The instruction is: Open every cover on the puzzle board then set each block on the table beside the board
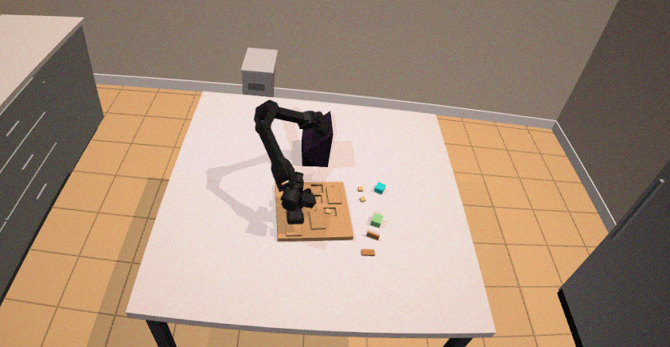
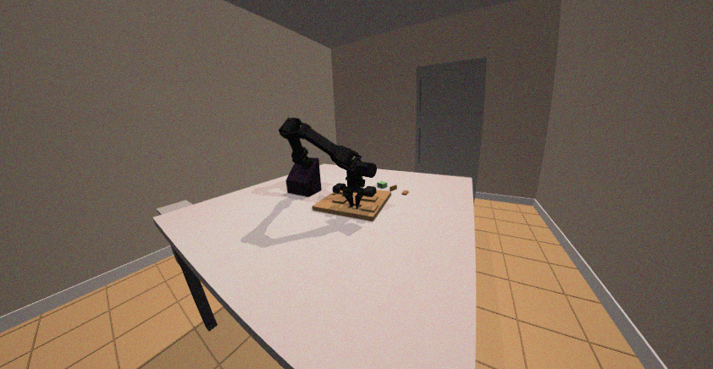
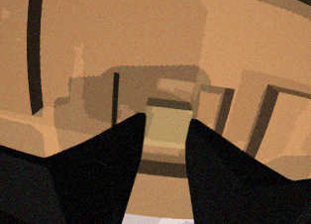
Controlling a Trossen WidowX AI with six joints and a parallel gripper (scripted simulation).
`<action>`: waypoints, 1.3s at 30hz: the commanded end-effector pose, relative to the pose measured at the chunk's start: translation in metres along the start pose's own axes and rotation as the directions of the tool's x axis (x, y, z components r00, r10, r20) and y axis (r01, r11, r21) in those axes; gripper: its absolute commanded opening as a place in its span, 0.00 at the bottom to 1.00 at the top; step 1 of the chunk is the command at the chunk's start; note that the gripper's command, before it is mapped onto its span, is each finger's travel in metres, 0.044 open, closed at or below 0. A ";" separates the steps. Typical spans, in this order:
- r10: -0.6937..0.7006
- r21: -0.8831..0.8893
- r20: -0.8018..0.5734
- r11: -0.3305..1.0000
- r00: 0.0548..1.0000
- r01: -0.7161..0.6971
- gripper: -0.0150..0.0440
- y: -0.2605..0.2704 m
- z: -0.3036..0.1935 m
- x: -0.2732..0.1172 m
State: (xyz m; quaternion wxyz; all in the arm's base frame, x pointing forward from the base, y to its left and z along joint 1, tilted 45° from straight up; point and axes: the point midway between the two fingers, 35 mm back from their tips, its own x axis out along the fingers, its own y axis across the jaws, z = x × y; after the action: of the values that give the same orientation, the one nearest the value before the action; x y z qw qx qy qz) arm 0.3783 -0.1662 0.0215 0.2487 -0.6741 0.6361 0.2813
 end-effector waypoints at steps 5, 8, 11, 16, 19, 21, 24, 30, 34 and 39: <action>-0.001 0.000 0.001 1.000 1.000 0.001 0.39 -0.001 0.000 -0.008; -0.001 -0.001 0.002 1.000 1.000 0.001 0.39 -0.001 0.000 -0.012; -0.001 -0.002 0.002 1.000 1.000 0.001 0.39 -0.001 0.000 -0.016; -0.001 -0.003 0.003 1.000 1.000 0.001 0.39 -0.001 0.001 -0.022; -0.002 -0.003 0.004 1.000 1.000 0.002 0.39 -0.001 0.001 -0.026; -0.002 -0.004 0.004 1.000 1.000 0.002 0.39 -0.001 0.001 -0.029; -0.002 -0.004 0.004 1.000 1.000 0.002 0.39 0.000 0.001 -0.033; -0.002 -0.006 0.005 1.000 1.000 0.002 0.39 0.000 0.001 -0.041; -0.002 -0.006 0.005 1.000 1.000 0.002 0.39 0.000 0.001 -0.046; -0.002 -0.006 0.006 1.000 1.000 0.002 0.39 0.000 0.001 -0.050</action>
State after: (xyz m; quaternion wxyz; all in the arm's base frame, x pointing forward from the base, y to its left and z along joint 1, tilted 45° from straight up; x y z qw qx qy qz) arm 0.3739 -0.1335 0.0496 0.2454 -0.6722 0.6352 0.2908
